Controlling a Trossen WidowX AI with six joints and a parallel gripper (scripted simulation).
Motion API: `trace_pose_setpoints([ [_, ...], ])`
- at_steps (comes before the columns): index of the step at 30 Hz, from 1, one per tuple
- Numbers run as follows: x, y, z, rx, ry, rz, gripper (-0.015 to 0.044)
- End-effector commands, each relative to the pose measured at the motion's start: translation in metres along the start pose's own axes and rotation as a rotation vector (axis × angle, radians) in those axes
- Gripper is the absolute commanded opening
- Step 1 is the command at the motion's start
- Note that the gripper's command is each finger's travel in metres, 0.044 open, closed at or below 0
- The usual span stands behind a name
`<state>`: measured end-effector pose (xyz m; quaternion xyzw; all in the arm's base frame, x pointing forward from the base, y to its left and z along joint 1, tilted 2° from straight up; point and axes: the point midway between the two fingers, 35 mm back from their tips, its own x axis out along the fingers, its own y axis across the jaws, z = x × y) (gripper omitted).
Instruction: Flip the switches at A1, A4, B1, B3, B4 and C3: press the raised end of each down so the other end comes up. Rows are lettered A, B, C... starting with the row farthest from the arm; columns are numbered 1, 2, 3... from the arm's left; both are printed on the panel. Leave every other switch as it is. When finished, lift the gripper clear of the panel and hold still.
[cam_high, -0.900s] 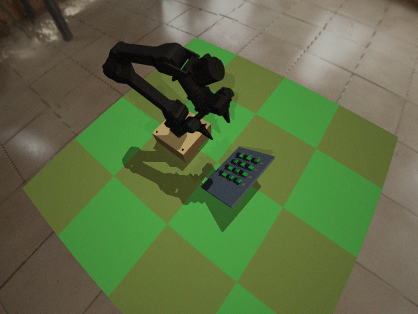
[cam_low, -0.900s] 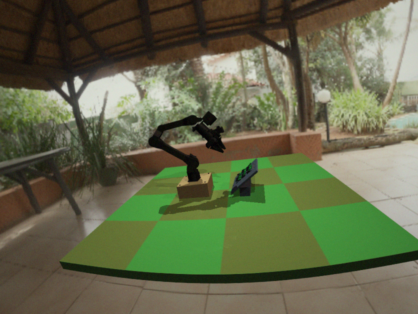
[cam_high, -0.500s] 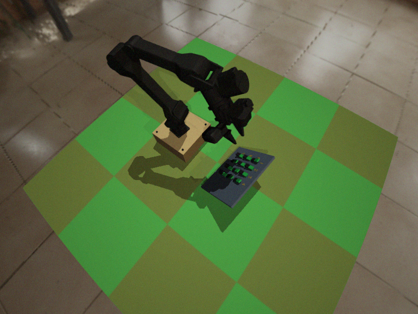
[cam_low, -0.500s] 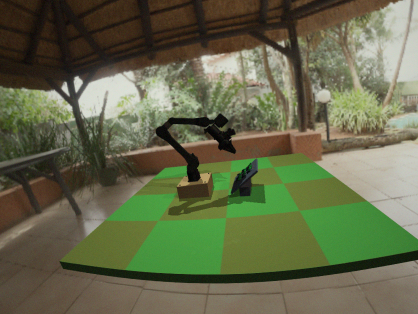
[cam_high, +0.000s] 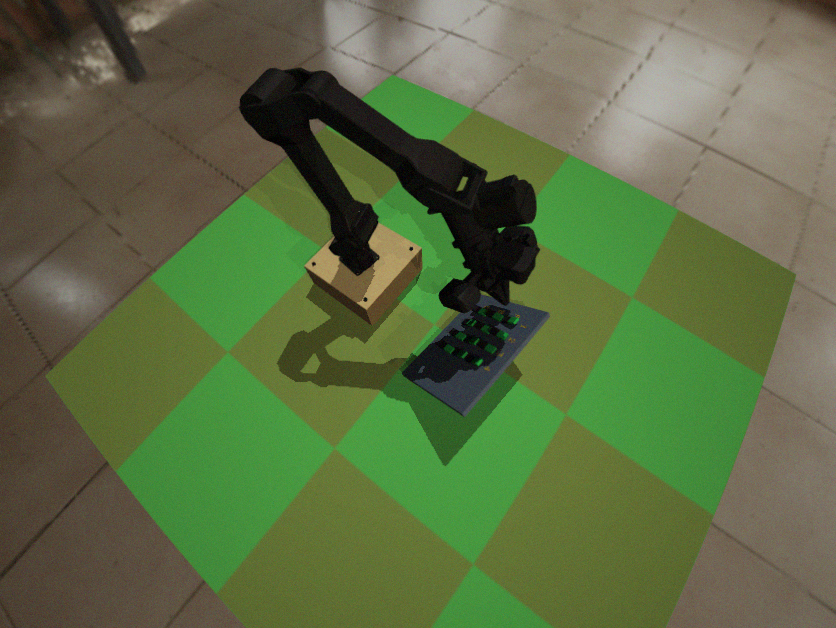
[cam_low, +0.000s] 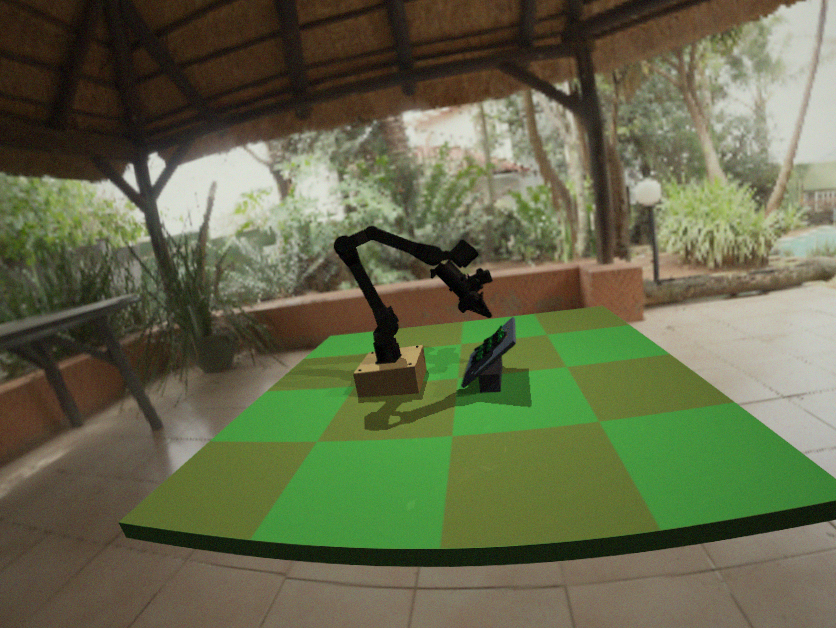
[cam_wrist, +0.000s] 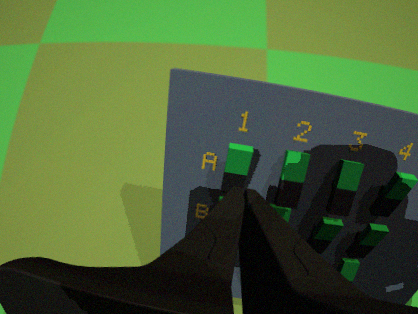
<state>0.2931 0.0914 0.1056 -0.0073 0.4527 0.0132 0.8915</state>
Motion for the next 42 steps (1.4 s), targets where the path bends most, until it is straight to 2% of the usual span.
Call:
trace_pose_setpoints([
  [1, 0.014, 0.000, -0.001, -0.005, 0.013, 0.002, 0.0000],
  [22, 0.038, 0.000, -0.001, -0.005, 0.012, 0.002, 0.0000],
  [42, 0.038, 0.000, -0.001, -0.005, 0.012, 0.002, 0.0000],
])
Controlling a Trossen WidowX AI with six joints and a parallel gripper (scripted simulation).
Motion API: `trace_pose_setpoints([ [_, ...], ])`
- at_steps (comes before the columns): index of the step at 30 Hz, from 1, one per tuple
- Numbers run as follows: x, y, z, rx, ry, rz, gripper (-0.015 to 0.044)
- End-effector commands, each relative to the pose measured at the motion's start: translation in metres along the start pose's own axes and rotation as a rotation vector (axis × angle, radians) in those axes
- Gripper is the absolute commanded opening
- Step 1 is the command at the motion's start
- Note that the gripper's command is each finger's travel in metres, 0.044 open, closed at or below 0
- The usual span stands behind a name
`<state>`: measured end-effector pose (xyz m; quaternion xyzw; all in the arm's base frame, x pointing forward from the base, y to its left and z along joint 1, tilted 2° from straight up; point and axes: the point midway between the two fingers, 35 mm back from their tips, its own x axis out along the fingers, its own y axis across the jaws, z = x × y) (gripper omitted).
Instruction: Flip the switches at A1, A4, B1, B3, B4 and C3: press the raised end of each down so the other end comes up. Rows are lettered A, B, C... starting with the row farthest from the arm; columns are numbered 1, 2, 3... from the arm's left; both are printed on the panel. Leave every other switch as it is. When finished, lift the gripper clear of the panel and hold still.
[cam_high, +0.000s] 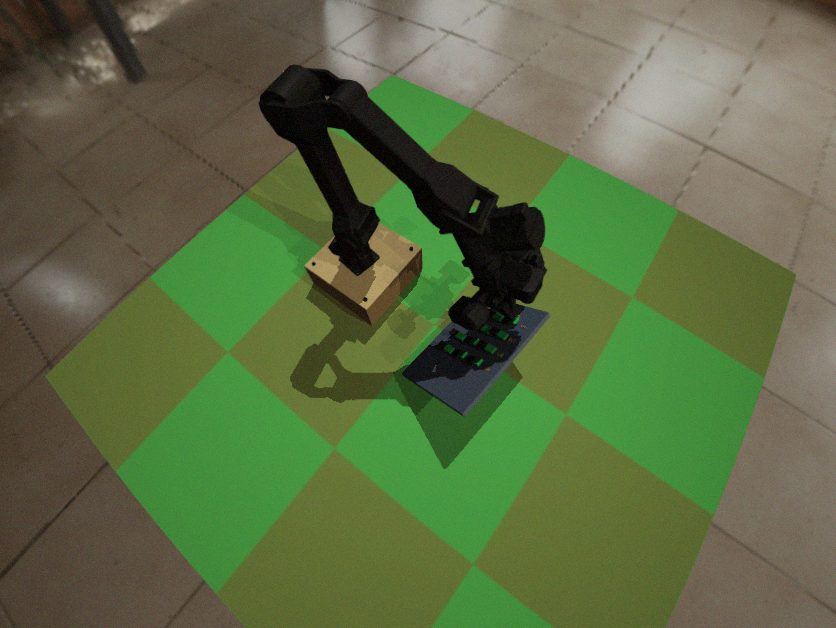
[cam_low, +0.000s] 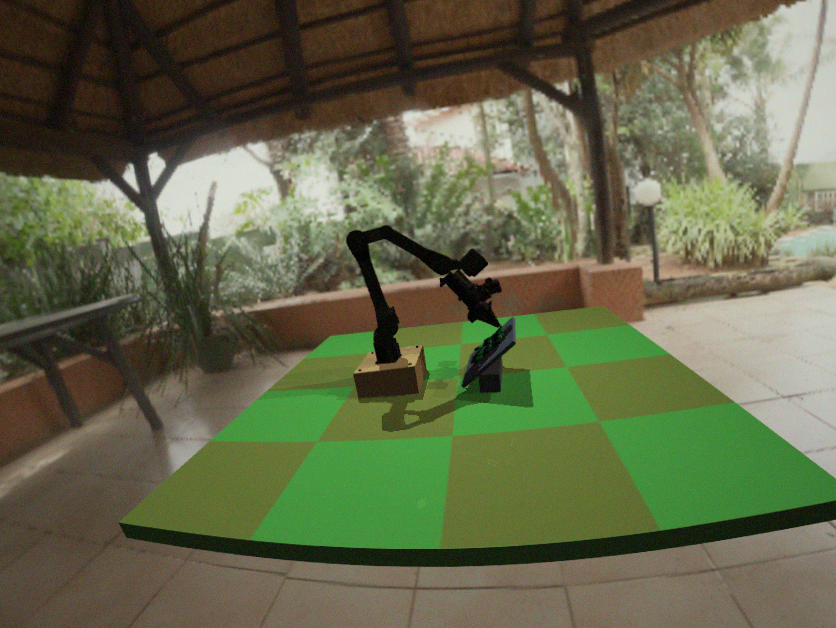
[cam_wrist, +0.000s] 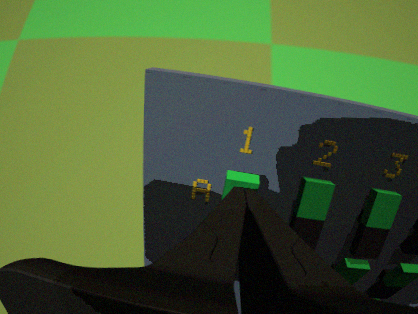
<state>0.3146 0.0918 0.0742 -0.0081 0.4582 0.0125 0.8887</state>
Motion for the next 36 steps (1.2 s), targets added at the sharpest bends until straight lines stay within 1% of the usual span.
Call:
trace_pose_setpoints([
  [1, 0.0002, 0.0006, 0.0001, -0.004, 0.000, 0.004, 0.0000],
  [36, 0.0046, 0.0006, 0.0002, -0.004, -0.001, 0.004, 0.0000],
])
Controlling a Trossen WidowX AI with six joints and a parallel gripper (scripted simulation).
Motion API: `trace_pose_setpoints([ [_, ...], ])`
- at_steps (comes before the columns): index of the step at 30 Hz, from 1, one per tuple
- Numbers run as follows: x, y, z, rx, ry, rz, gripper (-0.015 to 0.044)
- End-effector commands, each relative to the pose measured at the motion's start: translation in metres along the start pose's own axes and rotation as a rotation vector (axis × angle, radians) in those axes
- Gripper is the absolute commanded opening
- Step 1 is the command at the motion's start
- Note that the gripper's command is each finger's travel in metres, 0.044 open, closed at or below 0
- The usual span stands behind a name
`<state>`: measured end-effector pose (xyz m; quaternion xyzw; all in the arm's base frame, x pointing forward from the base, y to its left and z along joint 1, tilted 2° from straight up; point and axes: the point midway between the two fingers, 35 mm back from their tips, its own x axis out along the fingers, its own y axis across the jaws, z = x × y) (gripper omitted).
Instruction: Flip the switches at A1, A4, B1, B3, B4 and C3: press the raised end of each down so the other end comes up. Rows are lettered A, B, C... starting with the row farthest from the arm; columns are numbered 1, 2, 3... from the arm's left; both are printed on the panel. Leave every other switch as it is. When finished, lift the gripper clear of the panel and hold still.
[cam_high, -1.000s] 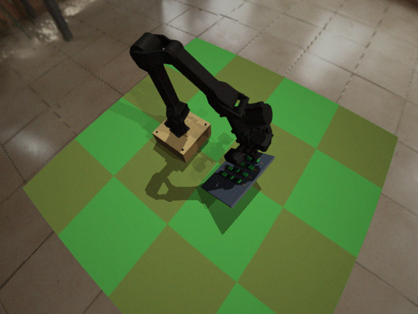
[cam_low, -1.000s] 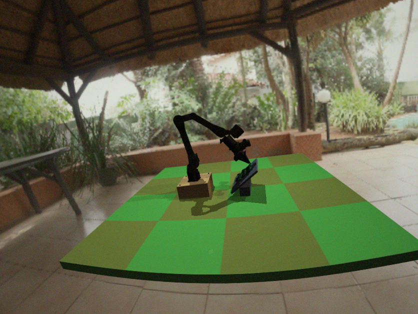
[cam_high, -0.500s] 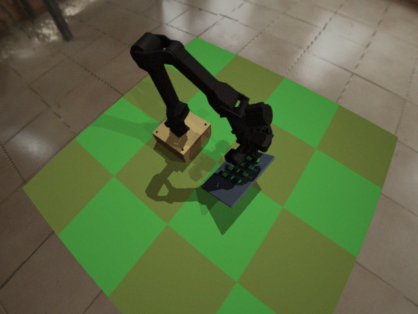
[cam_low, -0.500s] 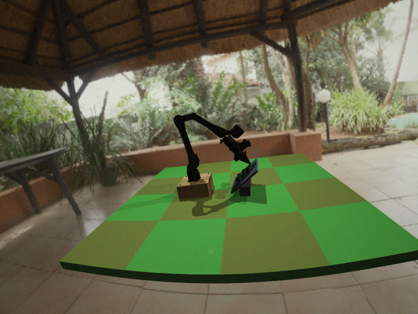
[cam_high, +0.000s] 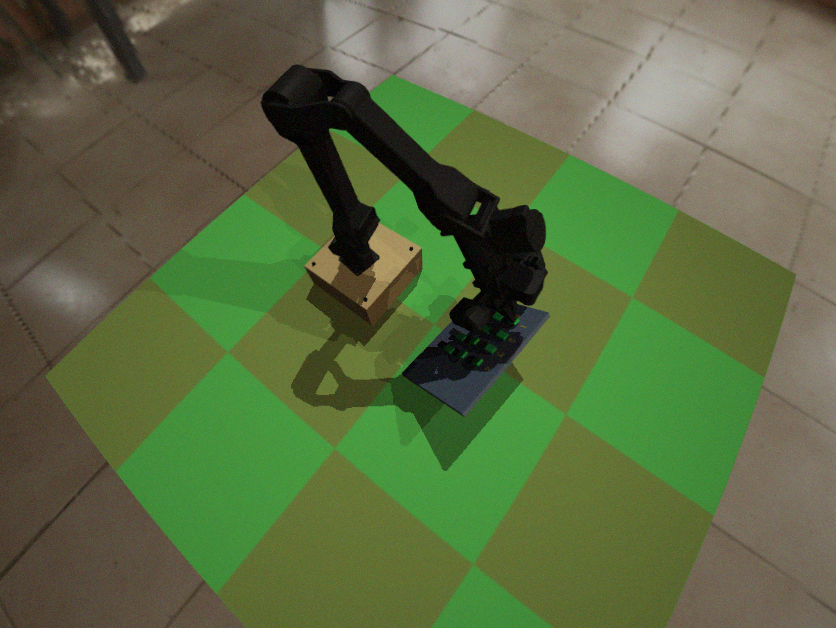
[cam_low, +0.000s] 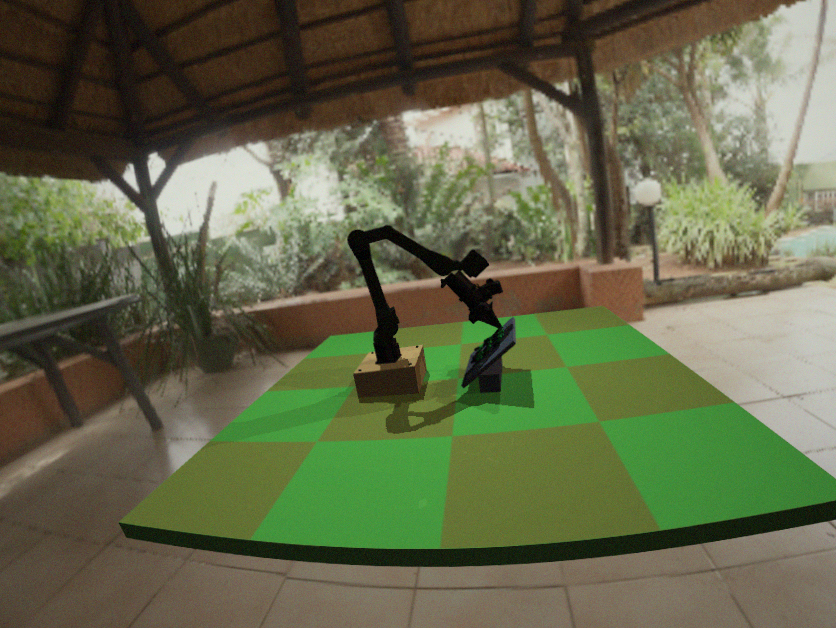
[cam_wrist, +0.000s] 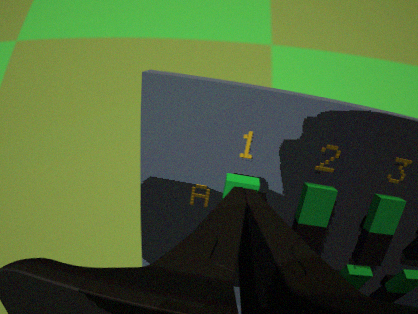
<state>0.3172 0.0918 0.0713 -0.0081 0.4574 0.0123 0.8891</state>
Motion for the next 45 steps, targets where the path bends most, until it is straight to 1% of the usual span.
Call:
trace_pose_setpoints([
  [1, 0.001, 0.001, 0.000, -0.004, 0.001, 0.004, 0.0000],
  [13, 0.000, 0.000, 0.000, 0.000, 0.001, 0.000, 0.0000],
  [15, -0.014, 0.001, 0.000, -0.001, -0.004, 0.001, 0.0000],
  [19, -0.056, 0.001, -0.002, -0.004, -0.020, 0.004, 0.0000],
  [21, -0.062, 0.001, -0.003, -0.004, -0.022, 0.005, 0.0000],
  [27, -0.062, -0.006, -0.002, -0.004, -0.019, 0.004, 0.0000],
  [36, -0.061, -0.091, -0.001, -0.008, -0.015, -0.002, 0.0000],
  [38, -0.062, -0.102, -0.002, -0.010, -0.022, -0.003, 0.0000],
  [43, -0.060, -0.104, -0.002, -0.010, -0.021, -0.003, 0.0000],
  [45, -0.045, -0.104, 0.000, -0.010, -0.010, -0.003, 0.0000],
])
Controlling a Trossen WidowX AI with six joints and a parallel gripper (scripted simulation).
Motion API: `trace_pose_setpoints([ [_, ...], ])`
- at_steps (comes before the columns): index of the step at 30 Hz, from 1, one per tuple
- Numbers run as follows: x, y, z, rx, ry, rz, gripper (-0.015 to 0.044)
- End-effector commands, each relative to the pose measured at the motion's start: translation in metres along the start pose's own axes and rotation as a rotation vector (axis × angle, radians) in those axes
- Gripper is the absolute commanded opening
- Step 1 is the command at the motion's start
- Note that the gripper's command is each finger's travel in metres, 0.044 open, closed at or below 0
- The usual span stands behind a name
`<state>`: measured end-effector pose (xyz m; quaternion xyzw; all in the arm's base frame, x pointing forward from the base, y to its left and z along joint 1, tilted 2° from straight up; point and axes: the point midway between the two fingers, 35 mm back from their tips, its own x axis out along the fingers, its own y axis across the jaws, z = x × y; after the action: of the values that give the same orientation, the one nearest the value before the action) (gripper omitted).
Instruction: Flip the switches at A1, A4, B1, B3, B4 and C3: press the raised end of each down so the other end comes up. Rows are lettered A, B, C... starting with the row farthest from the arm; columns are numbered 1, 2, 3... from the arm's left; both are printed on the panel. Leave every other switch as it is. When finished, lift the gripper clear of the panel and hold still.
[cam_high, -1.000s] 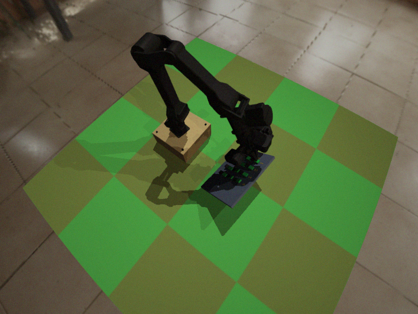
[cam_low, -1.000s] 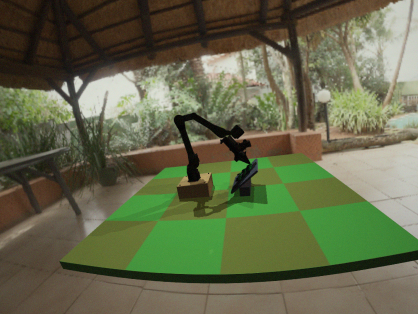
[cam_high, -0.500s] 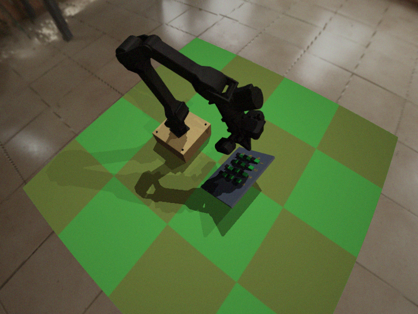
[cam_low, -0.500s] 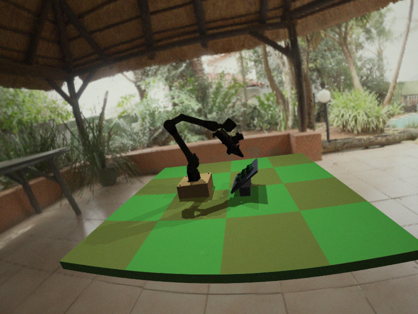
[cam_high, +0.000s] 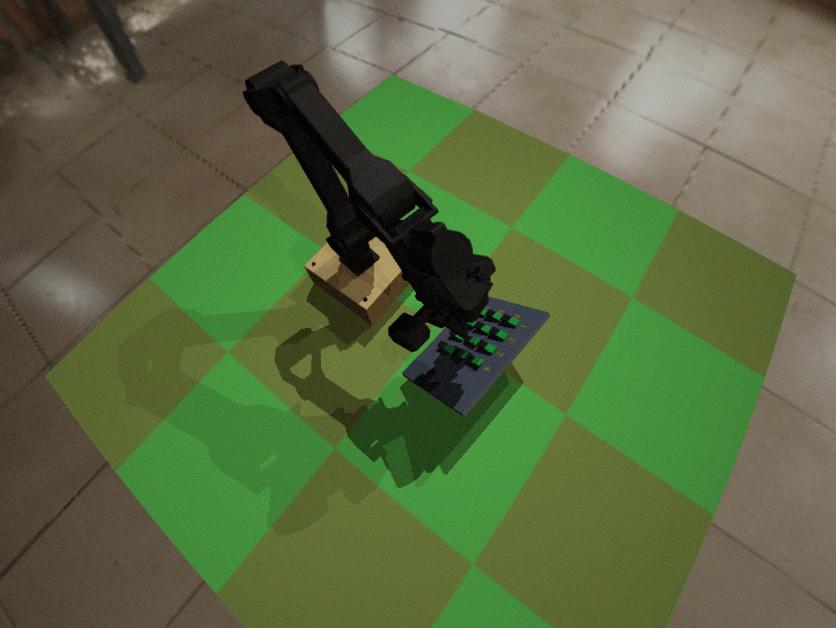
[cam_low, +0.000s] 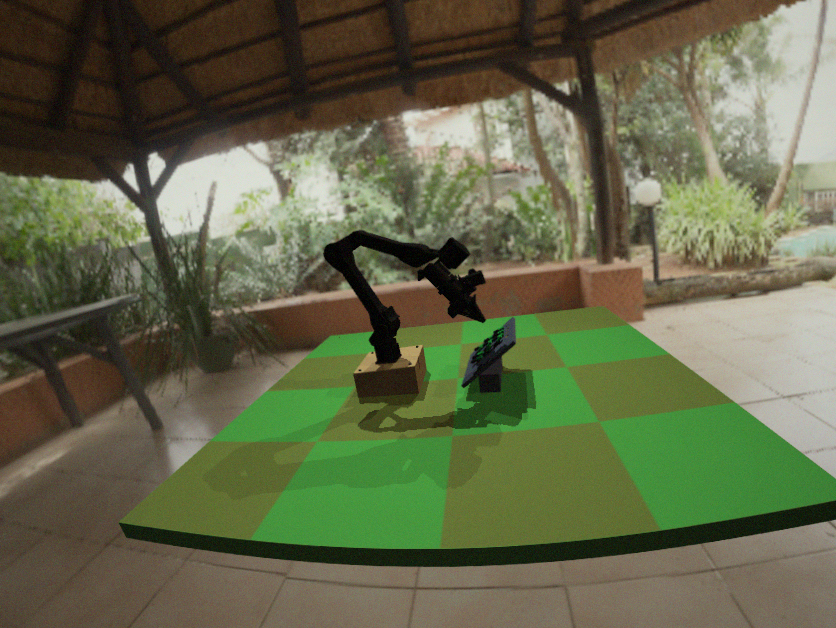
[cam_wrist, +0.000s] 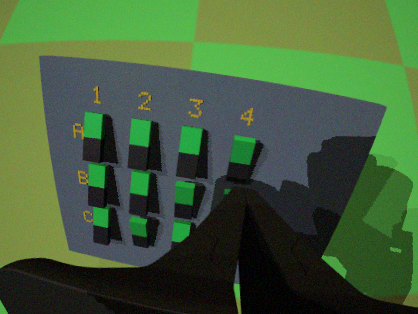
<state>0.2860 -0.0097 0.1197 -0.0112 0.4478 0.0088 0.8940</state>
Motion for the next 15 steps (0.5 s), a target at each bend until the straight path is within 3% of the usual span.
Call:
trace_pose_setpoints([
  [1, 0.024, -0.003, -0.001, -0.007, 0.018, 0.006, 0.0000],
  [15, 0.042, -0.003, -0.001, -0.007, 0.023, 0.006, 0.0000],
])
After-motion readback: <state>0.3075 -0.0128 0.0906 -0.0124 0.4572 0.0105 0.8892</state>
